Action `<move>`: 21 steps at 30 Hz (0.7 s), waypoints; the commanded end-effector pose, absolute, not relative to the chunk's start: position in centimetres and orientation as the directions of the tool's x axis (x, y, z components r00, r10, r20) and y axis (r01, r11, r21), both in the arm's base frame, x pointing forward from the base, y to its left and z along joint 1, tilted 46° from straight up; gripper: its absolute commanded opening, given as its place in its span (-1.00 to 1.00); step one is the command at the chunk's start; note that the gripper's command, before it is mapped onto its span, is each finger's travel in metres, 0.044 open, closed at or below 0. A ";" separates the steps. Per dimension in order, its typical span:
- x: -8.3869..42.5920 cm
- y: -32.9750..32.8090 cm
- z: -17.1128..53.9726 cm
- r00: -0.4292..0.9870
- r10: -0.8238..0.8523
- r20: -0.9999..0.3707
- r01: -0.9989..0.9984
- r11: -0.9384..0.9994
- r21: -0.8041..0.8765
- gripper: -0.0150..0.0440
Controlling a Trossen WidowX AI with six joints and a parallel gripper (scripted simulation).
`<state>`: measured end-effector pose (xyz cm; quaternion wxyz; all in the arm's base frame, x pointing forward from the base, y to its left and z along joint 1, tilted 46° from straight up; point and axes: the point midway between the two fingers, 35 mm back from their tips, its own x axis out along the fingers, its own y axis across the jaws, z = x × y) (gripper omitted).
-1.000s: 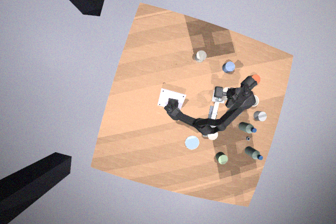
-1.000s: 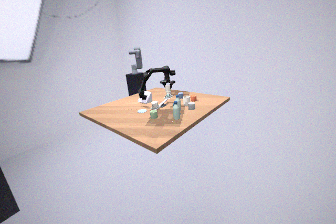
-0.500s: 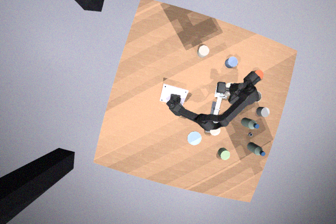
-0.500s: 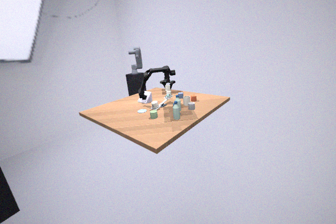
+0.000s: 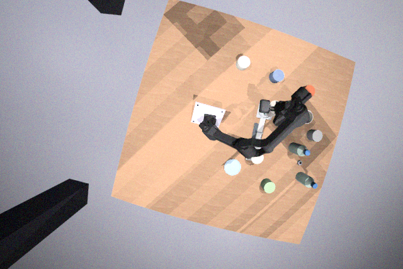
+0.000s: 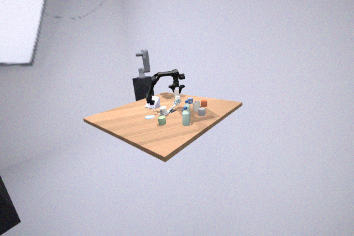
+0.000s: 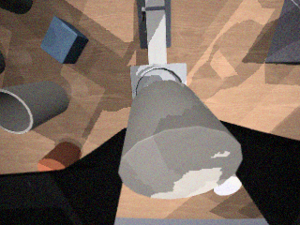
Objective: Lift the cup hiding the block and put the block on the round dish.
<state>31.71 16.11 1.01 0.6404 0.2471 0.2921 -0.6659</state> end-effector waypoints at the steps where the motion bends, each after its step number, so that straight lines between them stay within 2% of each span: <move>1: 31.7 16.2 1.0 -0.055 -0.708 -0.704 0.997 -0.006 -0.071 -0.49; 8: 31.5 16.4 0.2 -0.055 -0.707 -0.705 0.998 -0.009 -0.070 -0.49; 18: 26.4 17.8 -11.1 -0.071 -0.700 -0.710 0.997 -0.056 -0.044 -0.49; 21: 25.5 17.7 -12.6 -0.073 -0.700 -0.710 0.997 -0.064 -0.040 -0.49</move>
